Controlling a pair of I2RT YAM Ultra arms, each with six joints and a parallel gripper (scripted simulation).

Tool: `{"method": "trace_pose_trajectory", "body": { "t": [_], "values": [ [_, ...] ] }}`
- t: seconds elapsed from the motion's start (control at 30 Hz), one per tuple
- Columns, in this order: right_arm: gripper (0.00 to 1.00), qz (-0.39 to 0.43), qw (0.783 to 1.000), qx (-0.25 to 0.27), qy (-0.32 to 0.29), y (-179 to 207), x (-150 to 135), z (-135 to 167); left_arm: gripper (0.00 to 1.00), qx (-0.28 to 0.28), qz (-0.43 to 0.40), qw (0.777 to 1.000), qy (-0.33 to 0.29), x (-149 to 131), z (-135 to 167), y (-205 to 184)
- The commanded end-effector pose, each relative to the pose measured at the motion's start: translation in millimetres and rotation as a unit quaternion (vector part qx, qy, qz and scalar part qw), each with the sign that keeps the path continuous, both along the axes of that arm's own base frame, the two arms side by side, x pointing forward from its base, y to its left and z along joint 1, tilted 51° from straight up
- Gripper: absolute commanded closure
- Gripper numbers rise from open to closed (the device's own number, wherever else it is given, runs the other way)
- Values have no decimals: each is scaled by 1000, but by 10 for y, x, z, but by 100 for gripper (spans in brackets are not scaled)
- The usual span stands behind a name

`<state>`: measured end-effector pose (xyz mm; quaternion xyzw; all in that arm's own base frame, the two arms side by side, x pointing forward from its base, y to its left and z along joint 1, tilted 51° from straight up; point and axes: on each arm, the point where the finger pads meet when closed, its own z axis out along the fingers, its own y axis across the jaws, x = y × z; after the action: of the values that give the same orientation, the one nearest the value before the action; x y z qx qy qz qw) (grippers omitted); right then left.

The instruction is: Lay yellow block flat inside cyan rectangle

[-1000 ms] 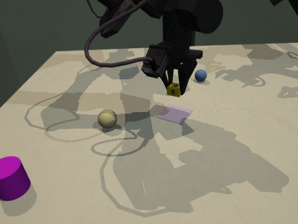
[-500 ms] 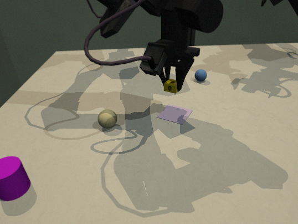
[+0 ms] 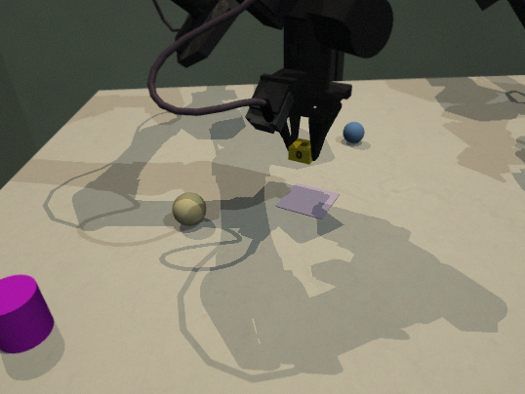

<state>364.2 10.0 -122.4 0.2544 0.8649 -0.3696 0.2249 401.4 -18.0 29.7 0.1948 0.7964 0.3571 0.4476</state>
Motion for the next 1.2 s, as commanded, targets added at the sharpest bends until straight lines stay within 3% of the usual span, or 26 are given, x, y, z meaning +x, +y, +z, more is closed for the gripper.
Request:
{"method": "trace_pose_trajectory", "body": {
  "t": [0.0,0.3,0.47,0.67,0.73,1.17],
  "values": [
    [73,9,1000,4,-9,105,71,38,0,4,8,999,-31,177,252,131],
    [73,9,1000,4,-9,105,71,38,0,1,32,999,-40,209,333,319],
    [73,-15,1000,6,-5,189,-75,-16,0,1,31,999,-40,210,333,310],
    [73,-30,1000,-1,2,731,-410,-228,0,6,34,999,-30,165,268,333],
    [73,-30,1000,-1,2,731,-410,-228,0,6,34,999,-30,165,268,333],
    [73,-4,1000,-3,2,1657,-731,-606,0,6,34,999,-30,165,268,333]
  ]
}}
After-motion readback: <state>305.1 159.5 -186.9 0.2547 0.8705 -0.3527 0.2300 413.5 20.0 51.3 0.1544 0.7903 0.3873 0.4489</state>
